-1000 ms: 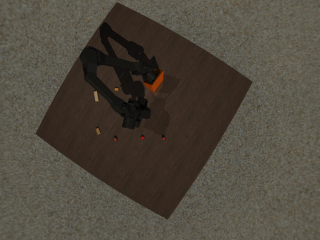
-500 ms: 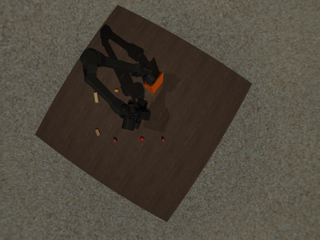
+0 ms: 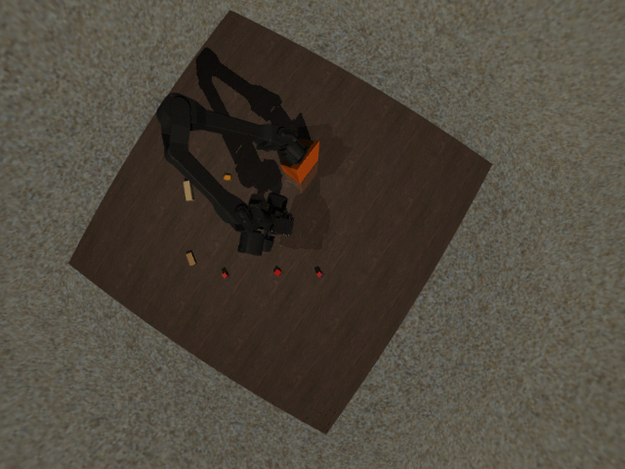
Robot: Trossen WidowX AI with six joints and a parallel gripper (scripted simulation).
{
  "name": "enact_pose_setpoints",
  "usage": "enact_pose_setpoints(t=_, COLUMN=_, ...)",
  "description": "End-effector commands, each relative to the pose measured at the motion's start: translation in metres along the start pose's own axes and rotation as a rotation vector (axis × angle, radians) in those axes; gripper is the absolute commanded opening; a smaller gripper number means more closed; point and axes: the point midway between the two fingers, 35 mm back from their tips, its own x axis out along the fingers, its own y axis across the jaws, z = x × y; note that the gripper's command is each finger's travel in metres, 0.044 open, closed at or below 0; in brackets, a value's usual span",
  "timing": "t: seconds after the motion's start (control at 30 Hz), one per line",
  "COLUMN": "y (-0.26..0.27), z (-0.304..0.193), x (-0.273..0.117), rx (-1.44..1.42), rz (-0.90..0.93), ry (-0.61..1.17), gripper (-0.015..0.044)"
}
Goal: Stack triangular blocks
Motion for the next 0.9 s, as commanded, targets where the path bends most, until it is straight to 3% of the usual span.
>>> enact_pose_setpoints(t=0.0, y=-0.007, z=0.002, x=-0.033, rx=0.004, rz=-0.013, ry=-0.008, gripper=0.044)
enact_pose_setpoints(t=0.13, y=-0.003, z=0.001, x=-0.096, rx=0.004, rz=-0.011, ry=-0.008, gripper=0.044)
enact_pose_setpoints(t=0.2, y=-0.001, z=0.001, x=-0.107, rx=0.004, rz=-0.011, ry=-0.007, gripper=0.044)
enact_pose_setpoints(t=0.87, y=-0.004, z=0.001, x=-0.102, rx=0.0, rz=-0.025, ry=-0.005, gripper=0.044)
